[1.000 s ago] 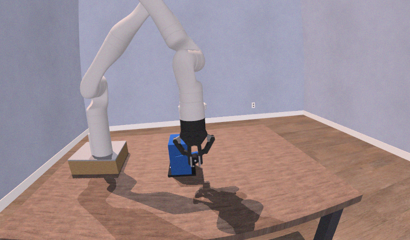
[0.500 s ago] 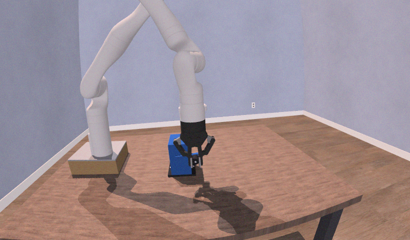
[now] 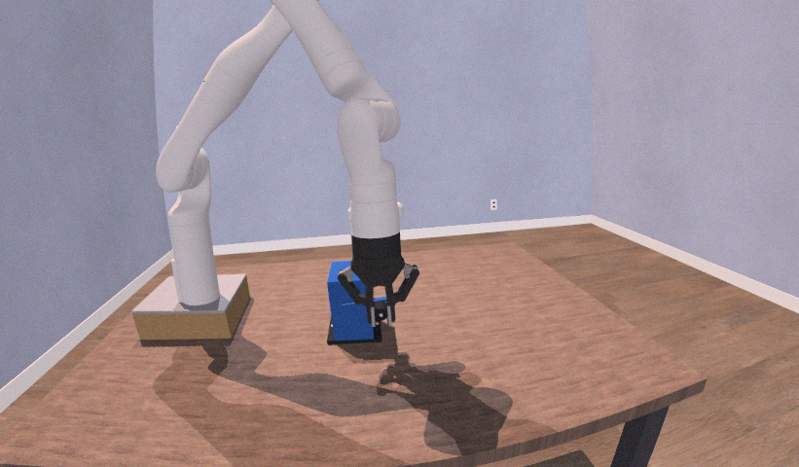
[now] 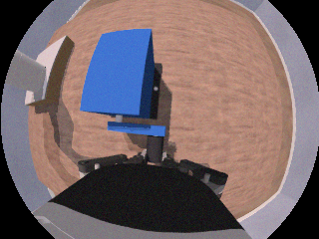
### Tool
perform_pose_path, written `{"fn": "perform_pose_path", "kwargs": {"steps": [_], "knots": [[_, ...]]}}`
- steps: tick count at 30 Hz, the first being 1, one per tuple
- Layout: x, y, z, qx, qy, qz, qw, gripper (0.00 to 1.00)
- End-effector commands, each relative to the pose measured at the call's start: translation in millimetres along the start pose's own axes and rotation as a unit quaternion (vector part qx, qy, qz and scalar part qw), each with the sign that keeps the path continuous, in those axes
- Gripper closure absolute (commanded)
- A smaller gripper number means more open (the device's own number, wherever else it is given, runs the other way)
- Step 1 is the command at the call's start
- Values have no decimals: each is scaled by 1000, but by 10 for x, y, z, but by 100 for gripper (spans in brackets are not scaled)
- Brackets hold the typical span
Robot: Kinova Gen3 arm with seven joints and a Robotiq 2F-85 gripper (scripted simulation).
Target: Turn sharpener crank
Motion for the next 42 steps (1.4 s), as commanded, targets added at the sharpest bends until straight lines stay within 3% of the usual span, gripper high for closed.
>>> {"fn": "perform_pose_path", "kwargs": {"steps": [1,23,42], "knots": [[-1,2,0,0,0,0,1000,100],[-1,-17,1,0,0,0,1000,100],[-3,-289,-57,0,0,0,1000,100]]}}
Point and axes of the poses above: the point where the finger pads meet when closed, its own y axis back along the fingers, its own z axis across the jaws, x = y × z, the point moved 5 cm from there along y, back along the fingers, and after that the axes turned 2 degrees about -y, right-handed, at the moved point
